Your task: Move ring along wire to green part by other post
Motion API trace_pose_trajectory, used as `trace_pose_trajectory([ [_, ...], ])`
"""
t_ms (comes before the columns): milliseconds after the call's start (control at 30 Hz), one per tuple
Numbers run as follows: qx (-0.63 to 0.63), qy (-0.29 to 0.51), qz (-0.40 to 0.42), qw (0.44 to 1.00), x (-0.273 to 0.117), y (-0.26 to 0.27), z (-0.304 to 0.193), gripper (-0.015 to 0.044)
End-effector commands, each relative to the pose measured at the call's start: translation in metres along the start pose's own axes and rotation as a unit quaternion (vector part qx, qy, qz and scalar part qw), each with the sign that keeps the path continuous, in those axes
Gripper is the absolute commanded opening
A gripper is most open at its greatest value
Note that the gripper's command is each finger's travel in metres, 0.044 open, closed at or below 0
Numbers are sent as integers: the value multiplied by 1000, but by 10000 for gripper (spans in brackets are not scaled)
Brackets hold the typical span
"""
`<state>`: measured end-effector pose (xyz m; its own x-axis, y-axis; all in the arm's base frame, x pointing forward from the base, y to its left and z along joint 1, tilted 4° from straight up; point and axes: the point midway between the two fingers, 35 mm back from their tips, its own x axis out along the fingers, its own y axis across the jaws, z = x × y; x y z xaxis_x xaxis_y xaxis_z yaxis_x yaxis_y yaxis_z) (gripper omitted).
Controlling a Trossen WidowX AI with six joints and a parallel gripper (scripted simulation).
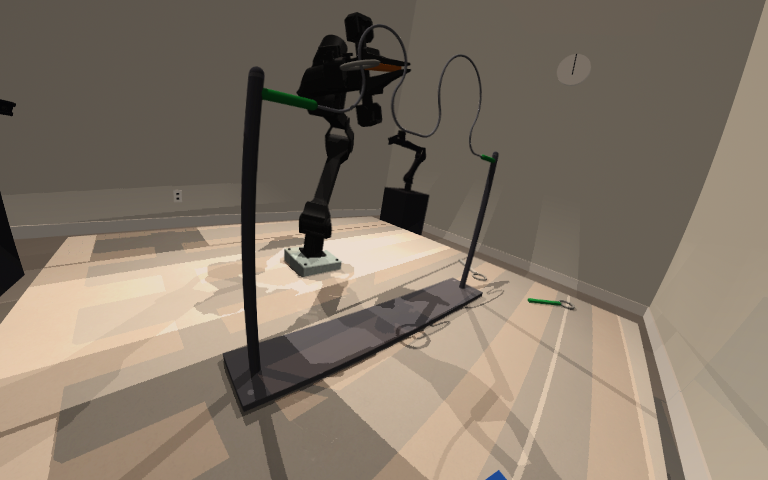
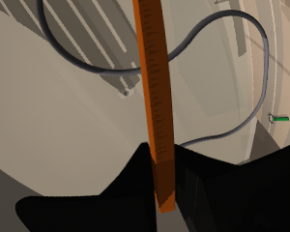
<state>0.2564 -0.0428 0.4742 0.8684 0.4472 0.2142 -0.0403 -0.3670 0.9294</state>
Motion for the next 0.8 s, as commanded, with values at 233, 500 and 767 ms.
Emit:
trace_pose_trajectory([
  [233, -67, 1, -31, 997, 0, -4, 1, -150],
  [500, -131, 0, -62, 990, -1, -13, 3, -150],
  [767, -198, 15, -100, 975, -6, -22, 6, -150],
])
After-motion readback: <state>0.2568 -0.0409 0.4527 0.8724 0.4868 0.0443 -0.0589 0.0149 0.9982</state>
